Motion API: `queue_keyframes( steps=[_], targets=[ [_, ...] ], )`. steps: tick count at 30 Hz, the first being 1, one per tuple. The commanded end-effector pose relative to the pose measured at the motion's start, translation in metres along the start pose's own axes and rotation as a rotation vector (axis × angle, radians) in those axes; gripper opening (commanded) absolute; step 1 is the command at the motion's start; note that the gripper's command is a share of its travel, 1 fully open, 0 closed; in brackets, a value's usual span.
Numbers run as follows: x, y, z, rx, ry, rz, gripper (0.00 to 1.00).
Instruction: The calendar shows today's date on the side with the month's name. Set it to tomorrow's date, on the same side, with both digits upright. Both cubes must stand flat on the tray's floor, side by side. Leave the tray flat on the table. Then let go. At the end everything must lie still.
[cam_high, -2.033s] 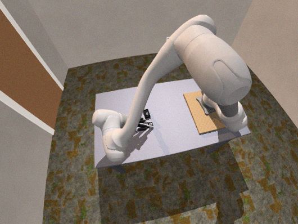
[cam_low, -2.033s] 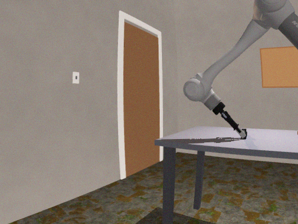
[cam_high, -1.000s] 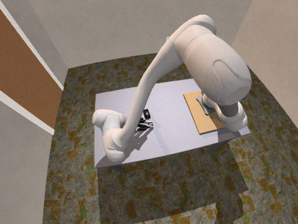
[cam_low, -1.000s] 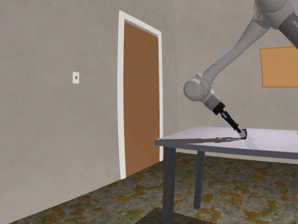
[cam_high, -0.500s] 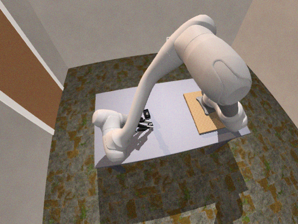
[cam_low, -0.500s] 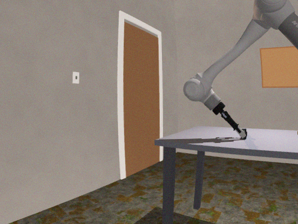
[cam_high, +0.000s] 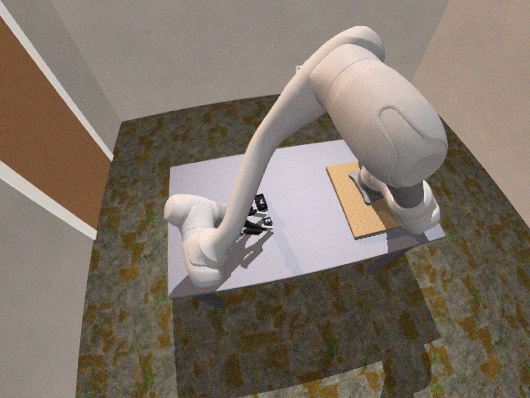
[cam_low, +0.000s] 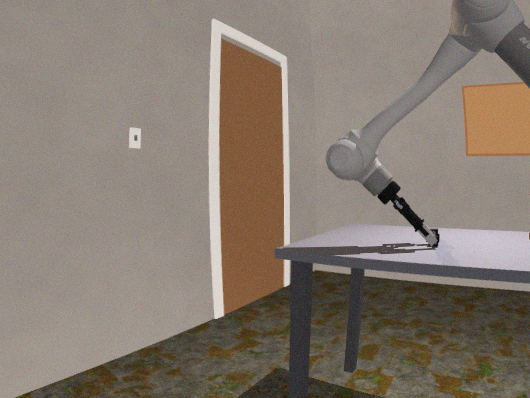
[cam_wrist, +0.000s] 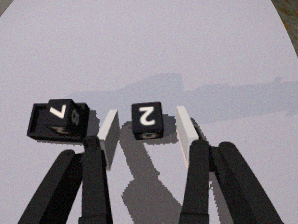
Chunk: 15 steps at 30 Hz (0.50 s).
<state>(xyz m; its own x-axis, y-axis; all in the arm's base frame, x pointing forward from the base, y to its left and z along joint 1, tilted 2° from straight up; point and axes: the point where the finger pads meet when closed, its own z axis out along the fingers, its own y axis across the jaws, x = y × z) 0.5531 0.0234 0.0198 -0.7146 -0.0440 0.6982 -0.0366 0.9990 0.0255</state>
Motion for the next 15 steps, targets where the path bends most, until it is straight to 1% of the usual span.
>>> queue_keyframes(
  steps=[1, 15],
  targets=[
    [0.0001, 0.0000, -0.0001, 0.000, 0.000, 0.000, 0.40],
    [0.0026, 0.0000, -0.0026, 0.000, 0.000, 0.000, 0.40]
  ],
)
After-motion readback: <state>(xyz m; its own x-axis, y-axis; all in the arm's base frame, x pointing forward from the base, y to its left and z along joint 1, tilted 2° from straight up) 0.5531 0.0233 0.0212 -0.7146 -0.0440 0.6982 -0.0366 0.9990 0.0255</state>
